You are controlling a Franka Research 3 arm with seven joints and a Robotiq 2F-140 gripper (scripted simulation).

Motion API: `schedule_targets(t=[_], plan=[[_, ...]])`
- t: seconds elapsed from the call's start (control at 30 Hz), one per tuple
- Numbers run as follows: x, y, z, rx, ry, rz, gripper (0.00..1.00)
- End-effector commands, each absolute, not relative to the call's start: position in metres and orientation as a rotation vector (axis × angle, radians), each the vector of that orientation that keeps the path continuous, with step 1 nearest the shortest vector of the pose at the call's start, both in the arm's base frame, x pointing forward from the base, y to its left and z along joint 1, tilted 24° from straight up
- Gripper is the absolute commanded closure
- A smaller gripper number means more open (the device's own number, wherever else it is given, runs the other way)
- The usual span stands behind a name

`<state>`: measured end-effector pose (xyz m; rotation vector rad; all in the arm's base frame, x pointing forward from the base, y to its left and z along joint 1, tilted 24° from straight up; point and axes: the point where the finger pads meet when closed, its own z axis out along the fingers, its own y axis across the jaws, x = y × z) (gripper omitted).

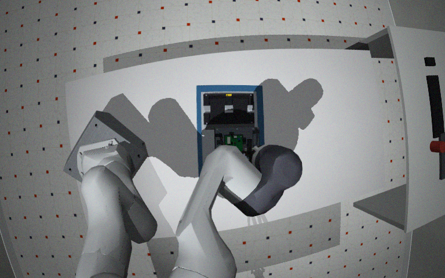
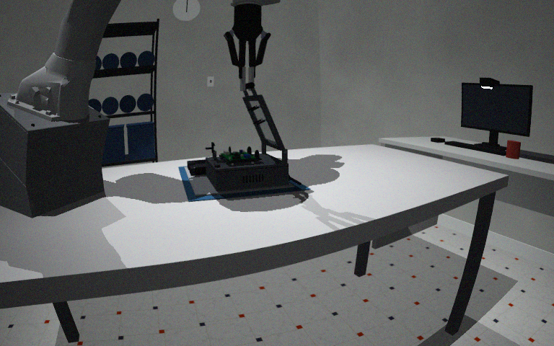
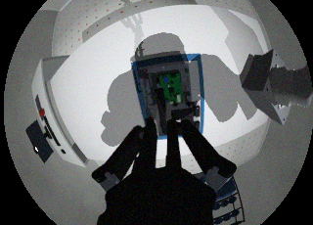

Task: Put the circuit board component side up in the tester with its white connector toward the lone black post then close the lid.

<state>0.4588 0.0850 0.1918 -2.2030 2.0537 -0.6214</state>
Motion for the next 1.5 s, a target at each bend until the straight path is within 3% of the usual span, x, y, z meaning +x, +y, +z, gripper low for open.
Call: schedule_targets(t=[0.0, 1.47], plan=[[0.451, 0.081, 0.183, -2.195, 2.074, -0.623, 1.0], [0.402, 0.054, 0.084, -2.195, 2.075, -0.626, 1.0]])
